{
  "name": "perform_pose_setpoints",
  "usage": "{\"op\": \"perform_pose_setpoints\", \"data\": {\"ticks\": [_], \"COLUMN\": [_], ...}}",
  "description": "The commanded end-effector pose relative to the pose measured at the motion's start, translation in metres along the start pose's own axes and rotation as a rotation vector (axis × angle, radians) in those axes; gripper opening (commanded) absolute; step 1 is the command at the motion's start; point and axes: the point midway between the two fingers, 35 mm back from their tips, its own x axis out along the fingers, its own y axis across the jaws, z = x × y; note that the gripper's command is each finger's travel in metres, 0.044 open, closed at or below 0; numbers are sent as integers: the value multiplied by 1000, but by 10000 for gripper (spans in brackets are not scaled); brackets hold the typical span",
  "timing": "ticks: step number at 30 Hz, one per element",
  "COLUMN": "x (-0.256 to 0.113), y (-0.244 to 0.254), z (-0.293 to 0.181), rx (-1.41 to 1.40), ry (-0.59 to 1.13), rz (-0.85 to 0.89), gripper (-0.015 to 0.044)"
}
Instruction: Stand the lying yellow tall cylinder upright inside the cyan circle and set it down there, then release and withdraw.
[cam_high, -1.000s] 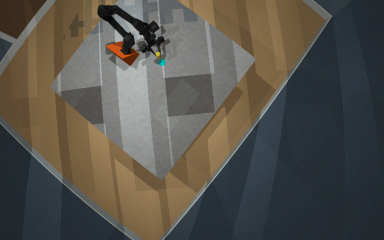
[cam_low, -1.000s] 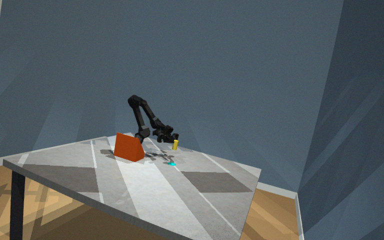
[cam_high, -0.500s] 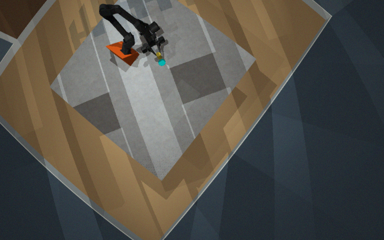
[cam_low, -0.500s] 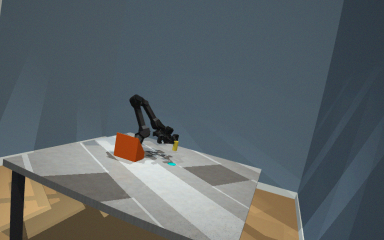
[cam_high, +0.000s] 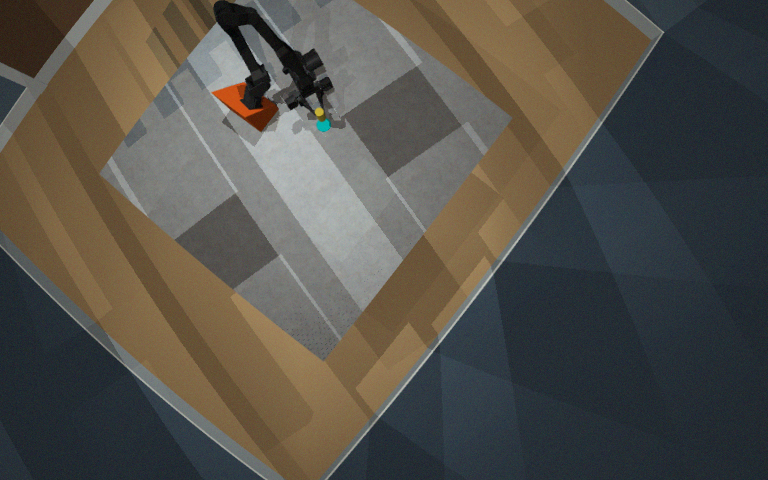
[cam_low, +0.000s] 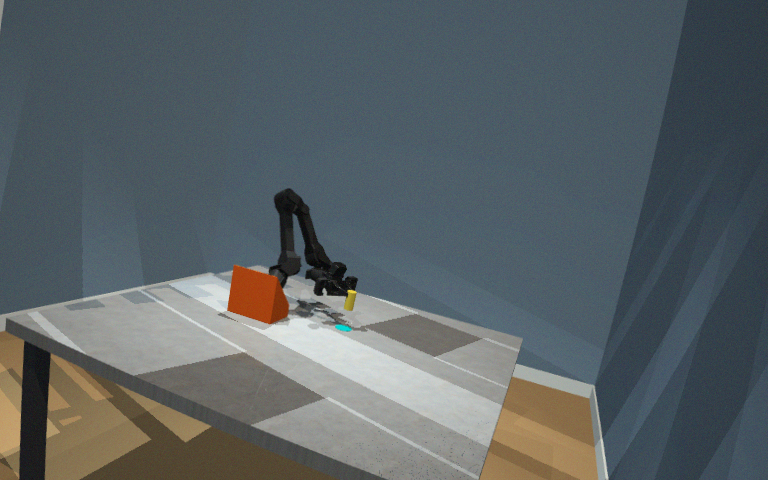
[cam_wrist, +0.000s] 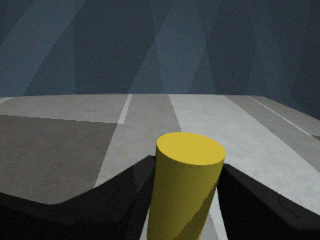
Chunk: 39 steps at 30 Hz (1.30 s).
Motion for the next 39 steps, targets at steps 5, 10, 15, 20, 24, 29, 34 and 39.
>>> {"op": "perform_pose_setpoints", "data": {"ticks": [5, 10, 15, 20, 24, 29, 34, 39], "x": [2, 2, 2, 2, 2, 4, 6, 6], "y": [-1, -2, -4, -6, -7, -7, -7, -7], "z": [-16, -27, -38, -48, -52, -62, -70, -70], "rx": [-3, -4, -5, -6, -7, -7, -7, -7], "ry": [-4, -6, -8, -11, -11, -7, -5, -5], "rz": [-2, 0, 4, 9, 11, 9, 8, 8], "gripper": [105, 105, 105, 105, 105, 105, 105, 105]}}
